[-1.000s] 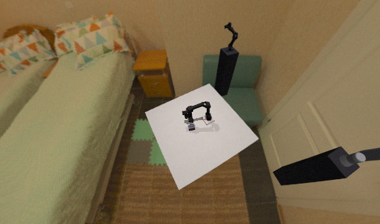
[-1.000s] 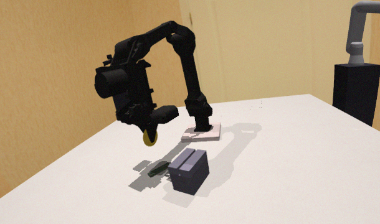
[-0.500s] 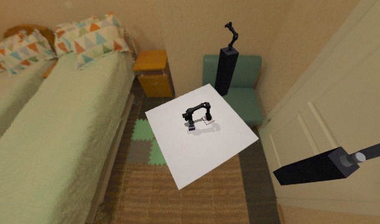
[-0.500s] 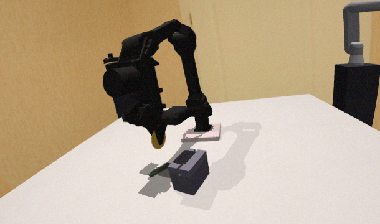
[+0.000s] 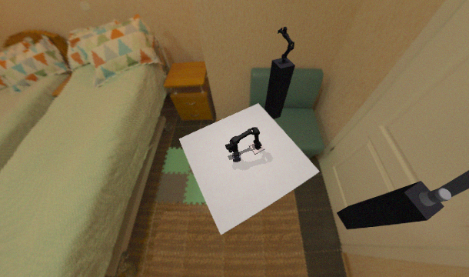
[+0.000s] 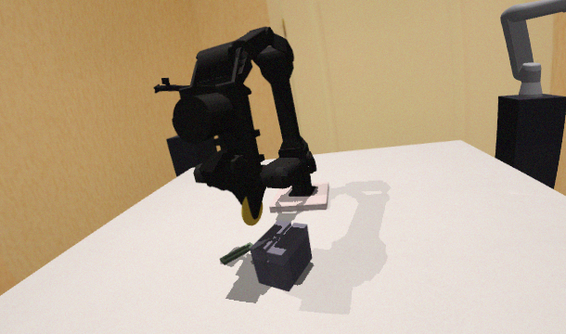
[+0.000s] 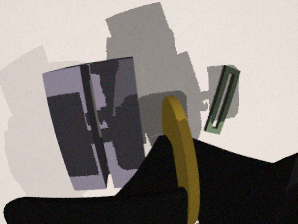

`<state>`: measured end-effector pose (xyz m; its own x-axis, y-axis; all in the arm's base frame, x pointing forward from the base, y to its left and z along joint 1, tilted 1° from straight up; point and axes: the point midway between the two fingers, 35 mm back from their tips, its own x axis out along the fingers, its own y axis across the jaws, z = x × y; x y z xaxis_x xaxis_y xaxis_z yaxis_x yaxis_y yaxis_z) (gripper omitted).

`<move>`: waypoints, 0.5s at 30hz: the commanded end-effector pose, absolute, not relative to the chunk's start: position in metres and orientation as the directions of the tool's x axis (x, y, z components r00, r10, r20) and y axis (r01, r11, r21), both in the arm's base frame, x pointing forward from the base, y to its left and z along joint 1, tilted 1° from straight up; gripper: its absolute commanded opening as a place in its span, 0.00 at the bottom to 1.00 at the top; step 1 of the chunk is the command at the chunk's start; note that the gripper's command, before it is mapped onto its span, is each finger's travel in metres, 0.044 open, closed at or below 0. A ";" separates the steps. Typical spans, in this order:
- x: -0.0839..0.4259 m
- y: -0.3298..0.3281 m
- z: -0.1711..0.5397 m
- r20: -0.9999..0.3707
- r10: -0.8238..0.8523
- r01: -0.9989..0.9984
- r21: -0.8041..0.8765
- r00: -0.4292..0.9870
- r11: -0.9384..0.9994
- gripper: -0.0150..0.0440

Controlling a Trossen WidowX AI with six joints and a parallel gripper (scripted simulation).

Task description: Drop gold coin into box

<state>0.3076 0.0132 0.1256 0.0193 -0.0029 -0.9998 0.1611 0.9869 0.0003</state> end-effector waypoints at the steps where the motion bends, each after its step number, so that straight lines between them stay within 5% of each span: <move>1: 0.311 0.023 0.126 -1.000 0.002 0.165 0.005 0.019 0.986 0.25; 15: 0.312 0.056 0.126 -1.000 0.006 0.170 0.009 0.015 0.985 0.25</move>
